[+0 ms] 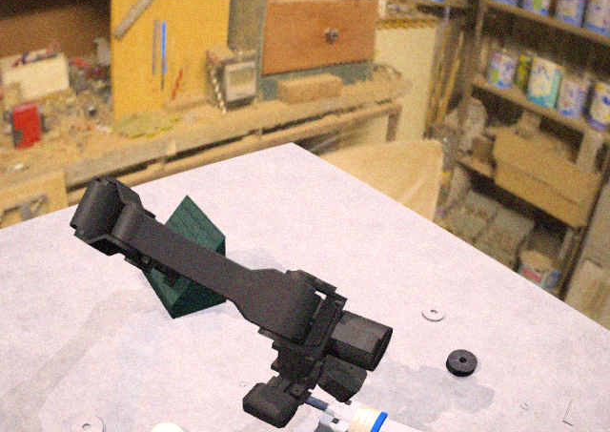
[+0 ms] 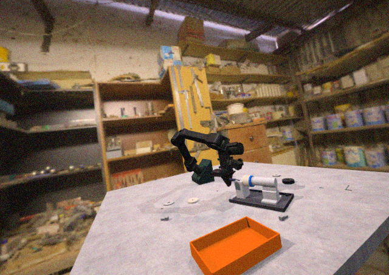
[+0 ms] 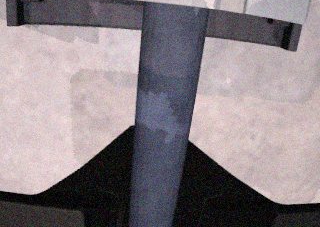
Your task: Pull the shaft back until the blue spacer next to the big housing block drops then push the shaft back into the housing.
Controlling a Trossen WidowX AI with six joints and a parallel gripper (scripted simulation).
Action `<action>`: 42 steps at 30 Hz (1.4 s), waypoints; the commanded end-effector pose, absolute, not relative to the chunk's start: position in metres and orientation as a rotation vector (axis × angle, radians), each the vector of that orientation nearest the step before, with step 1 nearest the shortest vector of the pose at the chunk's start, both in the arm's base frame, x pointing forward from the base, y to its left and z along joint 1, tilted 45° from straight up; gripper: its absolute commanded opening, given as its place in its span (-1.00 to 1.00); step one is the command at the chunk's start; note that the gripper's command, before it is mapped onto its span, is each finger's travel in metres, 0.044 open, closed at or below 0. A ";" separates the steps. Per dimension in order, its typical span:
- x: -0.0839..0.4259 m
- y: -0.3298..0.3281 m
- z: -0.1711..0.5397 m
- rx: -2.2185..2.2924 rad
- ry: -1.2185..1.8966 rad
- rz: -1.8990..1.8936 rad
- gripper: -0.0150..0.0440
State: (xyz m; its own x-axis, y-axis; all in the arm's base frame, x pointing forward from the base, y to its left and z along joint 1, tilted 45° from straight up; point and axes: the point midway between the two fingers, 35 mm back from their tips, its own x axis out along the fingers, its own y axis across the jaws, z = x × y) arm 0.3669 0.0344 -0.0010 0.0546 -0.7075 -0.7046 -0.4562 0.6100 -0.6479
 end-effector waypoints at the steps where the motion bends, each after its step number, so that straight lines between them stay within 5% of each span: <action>1: 0.366 0.034 -0.001 -0.999 1.587 -0.247 -0.49; 42: 0.362 0.033 0.000 -0.999 1.587 -0.247 -0.49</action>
